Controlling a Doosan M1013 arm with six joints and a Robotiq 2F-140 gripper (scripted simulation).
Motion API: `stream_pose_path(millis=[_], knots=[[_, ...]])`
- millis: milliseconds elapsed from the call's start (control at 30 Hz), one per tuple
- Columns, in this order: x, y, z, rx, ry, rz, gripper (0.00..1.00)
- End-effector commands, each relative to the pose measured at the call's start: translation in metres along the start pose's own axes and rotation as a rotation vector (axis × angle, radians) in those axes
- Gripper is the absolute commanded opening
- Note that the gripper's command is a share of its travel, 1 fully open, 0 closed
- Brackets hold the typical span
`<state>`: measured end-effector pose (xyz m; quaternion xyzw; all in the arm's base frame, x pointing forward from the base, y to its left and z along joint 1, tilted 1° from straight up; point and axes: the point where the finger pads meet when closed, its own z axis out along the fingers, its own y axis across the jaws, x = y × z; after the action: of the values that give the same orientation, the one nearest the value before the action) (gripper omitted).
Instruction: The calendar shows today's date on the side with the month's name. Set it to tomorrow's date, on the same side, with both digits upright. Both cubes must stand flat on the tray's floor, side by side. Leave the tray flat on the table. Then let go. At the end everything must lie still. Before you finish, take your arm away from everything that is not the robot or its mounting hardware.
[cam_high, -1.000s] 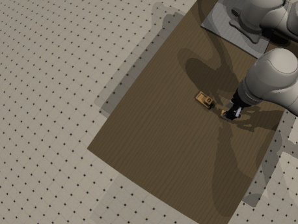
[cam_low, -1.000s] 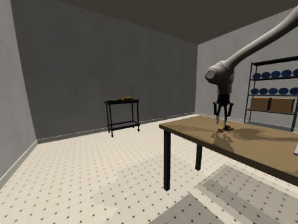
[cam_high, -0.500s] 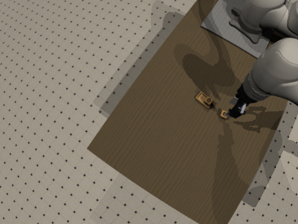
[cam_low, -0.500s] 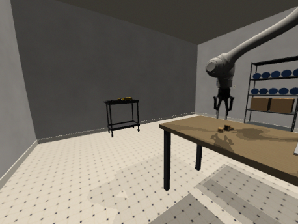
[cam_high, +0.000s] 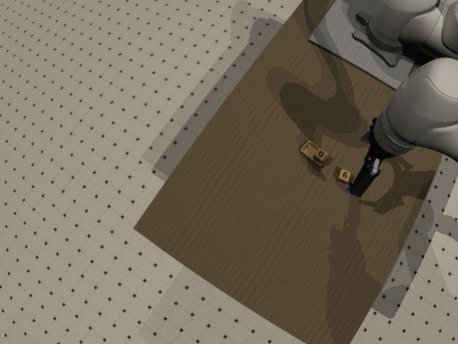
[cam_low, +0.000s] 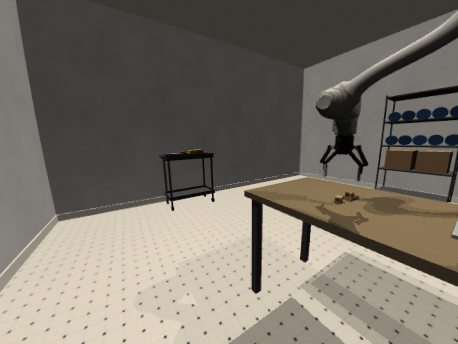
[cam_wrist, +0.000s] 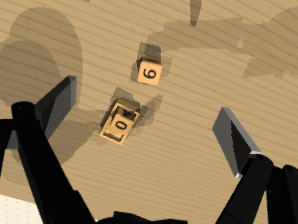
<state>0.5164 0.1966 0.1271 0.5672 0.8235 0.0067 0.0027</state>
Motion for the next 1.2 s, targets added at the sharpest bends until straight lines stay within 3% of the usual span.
stream_pose_path(millis=[0, 267, 1167], knots=[[0.0000, 0.0000, -0.0001, 0.000, 0.000, 0.000, 1.00], [0.0000, 0.0000, 0.0002, 0.000, 0.000, -0.036, 1.00], [0.0003, 0.0000, 0.0061, 0.000, 0.000, -0.934, 1.00]])
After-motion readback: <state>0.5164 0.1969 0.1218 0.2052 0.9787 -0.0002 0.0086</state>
